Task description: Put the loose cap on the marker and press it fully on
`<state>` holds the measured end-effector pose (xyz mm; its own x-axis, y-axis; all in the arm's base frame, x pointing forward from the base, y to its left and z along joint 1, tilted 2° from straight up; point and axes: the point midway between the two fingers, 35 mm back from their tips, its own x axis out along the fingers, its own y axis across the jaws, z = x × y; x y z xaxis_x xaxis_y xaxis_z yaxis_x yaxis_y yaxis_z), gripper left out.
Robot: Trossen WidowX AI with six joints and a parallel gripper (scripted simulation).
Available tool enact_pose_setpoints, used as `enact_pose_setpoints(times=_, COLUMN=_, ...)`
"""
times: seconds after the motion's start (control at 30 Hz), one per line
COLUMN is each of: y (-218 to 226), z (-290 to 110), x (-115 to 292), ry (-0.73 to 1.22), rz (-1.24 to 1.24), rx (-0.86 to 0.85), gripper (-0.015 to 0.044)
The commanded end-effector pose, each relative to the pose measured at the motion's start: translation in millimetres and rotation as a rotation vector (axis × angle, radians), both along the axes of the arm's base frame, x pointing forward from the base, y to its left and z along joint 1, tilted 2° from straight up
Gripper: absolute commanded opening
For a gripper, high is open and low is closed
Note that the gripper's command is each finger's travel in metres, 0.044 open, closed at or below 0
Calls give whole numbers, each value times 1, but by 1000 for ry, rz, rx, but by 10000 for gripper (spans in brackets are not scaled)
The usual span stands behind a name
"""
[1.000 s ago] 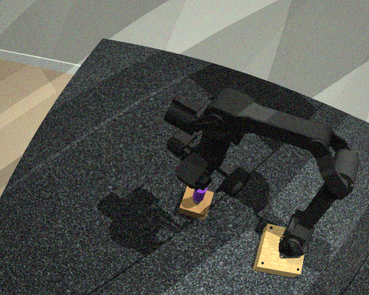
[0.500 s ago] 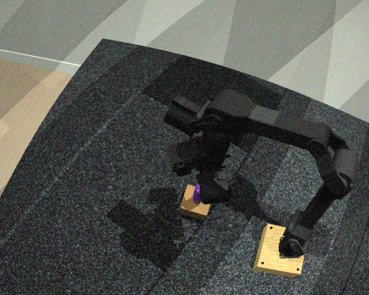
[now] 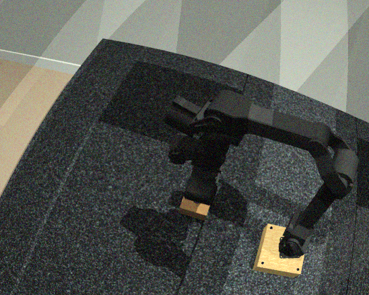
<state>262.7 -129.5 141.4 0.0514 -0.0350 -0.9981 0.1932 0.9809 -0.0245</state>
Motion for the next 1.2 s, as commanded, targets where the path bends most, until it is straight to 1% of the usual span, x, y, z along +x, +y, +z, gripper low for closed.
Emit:
enact_pose_setpoints(times=0.0, y=0, z=-3, x=1, ry=-2, rz=-14, rx=3, gripper=0)
enact_pose_setpoints(times=0.9, y=-1, z=-41, x=3, ry=-2, rz=-14, rx=3, gripper=0)
enact_pose_setpoints(times=1.17, y=-2, z=-36, x=5, ry=-11, rz=-8, rx=-5, gripper=0)
